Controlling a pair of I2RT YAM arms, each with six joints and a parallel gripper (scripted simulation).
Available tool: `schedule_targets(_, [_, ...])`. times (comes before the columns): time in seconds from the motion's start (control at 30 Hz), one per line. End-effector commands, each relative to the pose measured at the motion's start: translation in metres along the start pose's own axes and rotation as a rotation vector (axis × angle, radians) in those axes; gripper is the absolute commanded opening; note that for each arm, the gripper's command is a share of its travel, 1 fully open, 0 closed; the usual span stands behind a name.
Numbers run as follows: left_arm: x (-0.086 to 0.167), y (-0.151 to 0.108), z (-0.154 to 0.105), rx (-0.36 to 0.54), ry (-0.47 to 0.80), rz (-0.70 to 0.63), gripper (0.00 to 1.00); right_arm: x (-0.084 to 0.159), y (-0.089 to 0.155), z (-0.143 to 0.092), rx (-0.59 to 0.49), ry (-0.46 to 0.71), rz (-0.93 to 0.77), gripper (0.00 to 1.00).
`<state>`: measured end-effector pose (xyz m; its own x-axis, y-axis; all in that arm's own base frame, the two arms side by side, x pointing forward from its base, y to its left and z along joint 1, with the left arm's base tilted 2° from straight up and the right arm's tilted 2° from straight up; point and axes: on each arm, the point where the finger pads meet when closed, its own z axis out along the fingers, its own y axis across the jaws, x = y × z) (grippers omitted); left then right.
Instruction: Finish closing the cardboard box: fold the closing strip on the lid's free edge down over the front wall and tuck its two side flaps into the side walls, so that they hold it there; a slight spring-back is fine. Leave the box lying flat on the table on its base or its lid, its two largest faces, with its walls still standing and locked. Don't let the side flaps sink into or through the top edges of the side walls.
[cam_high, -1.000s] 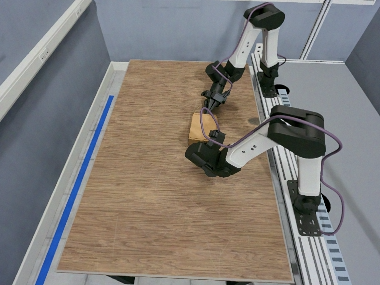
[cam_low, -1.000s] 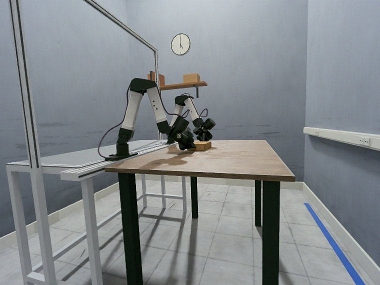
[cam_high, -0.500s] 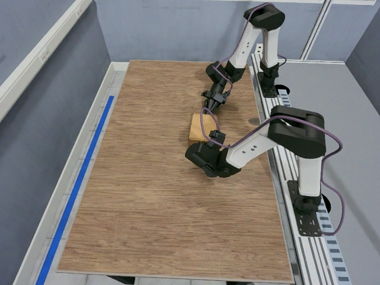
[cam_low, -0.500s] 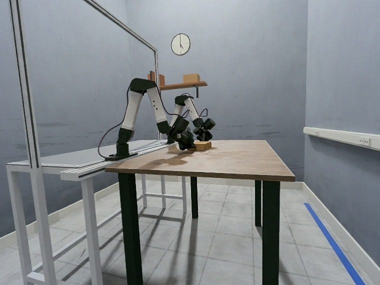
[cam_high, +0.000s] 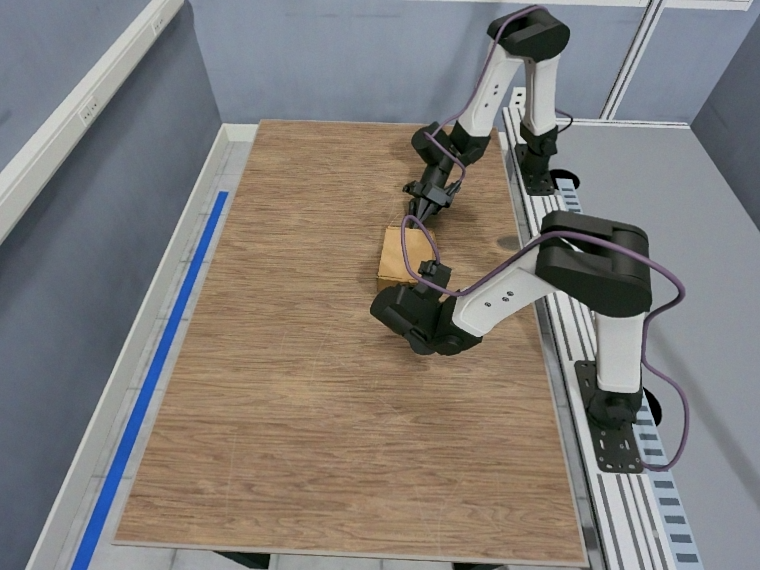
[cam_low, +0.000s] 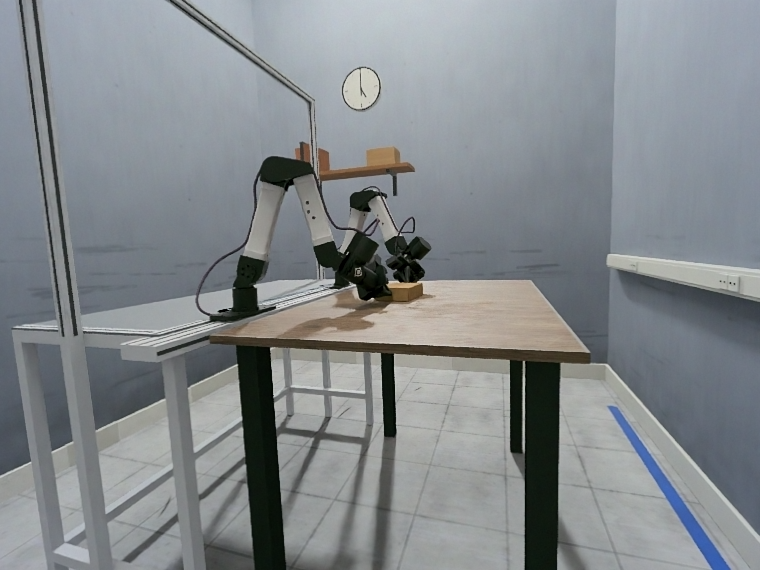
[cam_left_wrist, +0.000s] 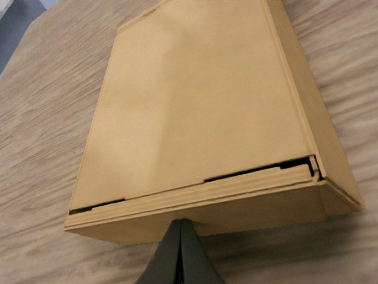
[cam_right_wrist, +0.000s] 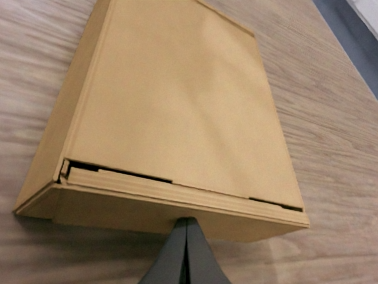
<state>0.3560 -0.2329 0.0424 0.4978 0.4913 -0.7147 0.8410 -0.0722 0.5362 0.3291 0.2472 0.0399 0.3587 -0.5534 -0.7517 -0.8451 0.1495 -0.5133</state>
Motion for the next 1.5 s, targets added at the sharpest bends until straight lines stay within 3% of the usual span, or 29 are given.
schedule_targets(0.0, [-0.008,-0.009,0.012,0.029,-0.05,-0.001,0.01,-0.01,0.0,0.006,-0.012,-0.047,-0.028,0.01])
schedule_targets(1.33, [0.001,-0.019,0.007,0.045,-0.043,-0.018,0.01,0.007,0.016,0.0,-0.04,-0.016,0.009,0.01])
schedule_targets(1.47, [0.003,-0.017,0.005,0.04,-0.041,-0.018,0.01,-0.009,-0.005,-0.004,0.005,-0.045,-0.033,0.01])
